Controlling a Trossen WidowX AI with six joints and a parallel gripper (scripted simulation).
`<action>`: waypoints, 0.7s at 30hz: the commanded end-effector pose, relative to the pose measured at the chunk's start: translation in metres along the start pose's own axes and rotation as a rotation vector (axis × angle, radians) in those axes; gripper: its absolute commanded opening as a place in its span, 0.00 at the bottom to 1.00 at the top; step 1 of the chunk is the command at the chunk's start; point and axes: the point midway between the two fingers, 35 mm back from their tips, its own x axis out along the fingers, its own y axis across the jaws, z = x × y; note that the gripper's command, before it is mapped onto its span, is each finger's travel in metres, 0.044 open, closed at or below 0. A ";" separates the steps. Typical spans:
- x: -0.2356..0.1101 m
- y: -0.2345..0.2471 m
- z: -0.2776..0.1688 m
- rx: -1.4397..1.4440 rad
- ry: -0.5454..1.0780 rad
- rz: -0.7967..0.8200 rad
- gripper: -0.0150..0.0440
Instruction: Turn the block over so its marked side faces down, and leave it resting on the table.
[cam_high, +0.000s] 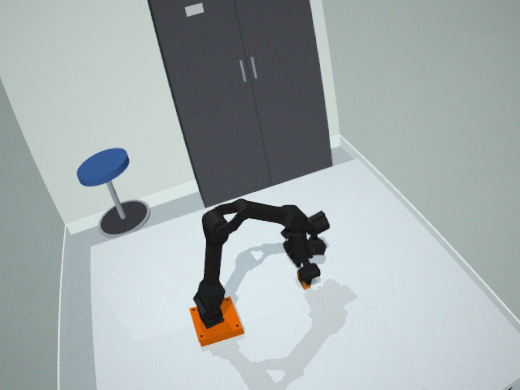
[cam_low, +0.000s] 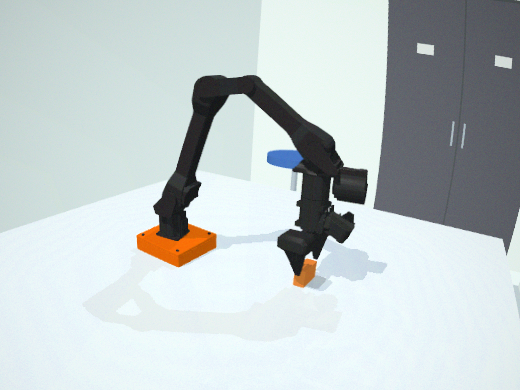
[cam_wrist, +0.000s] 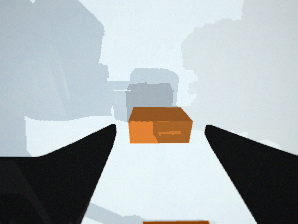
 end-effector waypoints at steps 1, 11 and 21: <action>0.007 0.001 -0.002 -0.004 0.006 0.005 1.00; 0.013 0.001 -0.002 -0.004 0.007 0.005 0.78; 0.013 0.001 -0.002 -0.004 0.007 0.005 0.66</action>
